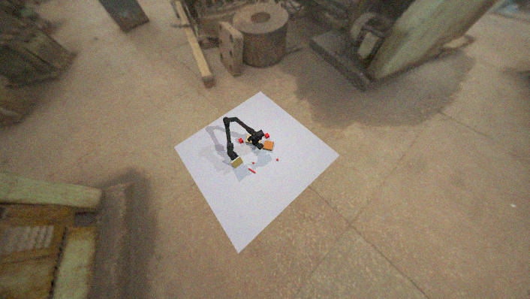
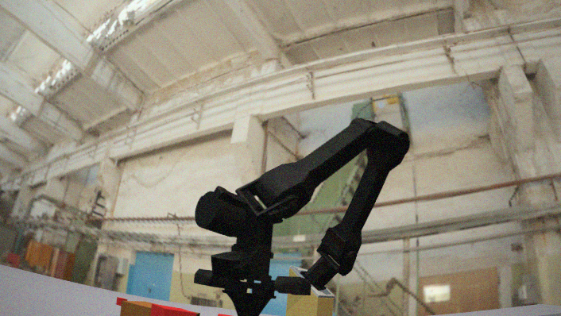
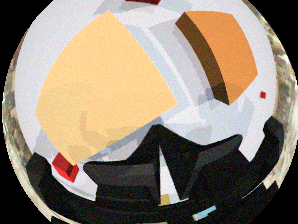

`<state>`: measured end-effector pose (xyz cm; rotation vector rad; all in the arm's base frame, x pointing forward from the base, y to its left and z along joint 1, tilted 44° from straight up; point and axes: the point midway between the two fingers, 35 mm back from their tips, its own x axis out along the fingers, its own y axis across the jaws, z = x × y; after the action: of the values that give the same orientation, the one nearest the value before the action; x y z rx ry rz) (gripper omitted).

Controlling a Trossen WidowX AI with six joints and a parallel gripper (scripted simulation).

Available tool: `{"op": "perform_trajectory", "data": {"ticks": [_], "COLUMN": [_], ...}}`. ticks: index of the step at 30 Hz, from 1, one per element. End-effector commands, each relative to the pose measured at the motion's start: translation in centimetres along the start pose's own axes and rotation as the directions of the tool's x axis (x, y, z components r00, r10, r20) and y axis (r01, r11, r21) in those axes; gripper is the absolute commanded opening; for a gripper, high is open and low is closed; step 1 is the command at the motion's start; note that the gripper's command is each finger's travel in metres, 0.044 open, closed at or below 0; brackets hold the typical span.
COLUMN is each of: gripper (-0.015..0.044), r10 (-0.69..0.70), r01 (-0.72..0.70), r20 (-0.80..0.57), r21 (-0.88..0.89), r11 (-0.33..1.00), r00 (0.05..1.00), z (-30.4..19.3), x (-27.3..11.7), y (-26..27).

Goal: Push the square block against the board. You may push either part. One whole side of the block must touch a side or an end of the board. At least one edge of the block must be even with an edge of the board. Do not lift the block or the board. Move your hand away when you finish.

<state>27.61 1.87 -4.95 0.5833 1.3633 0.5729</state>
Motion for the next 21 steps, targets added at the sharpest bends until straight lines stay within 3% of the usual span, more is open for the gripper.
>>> {"op": "perform_trajectory", "data": {"ticks": [1,21], "gripper": [0.0000,0.0000], "r10": [0.002,0.004], "r01": [-0.002,-0.004], "r20": [0.000,-0.001], "r21": [-0.001,-0.001], "r11": [1.000,1.000], "r00": [1.000,1.000], "z": [-0.9,-4.0], "x": [0.0,0.1], "y": [0.0,0.0]}}
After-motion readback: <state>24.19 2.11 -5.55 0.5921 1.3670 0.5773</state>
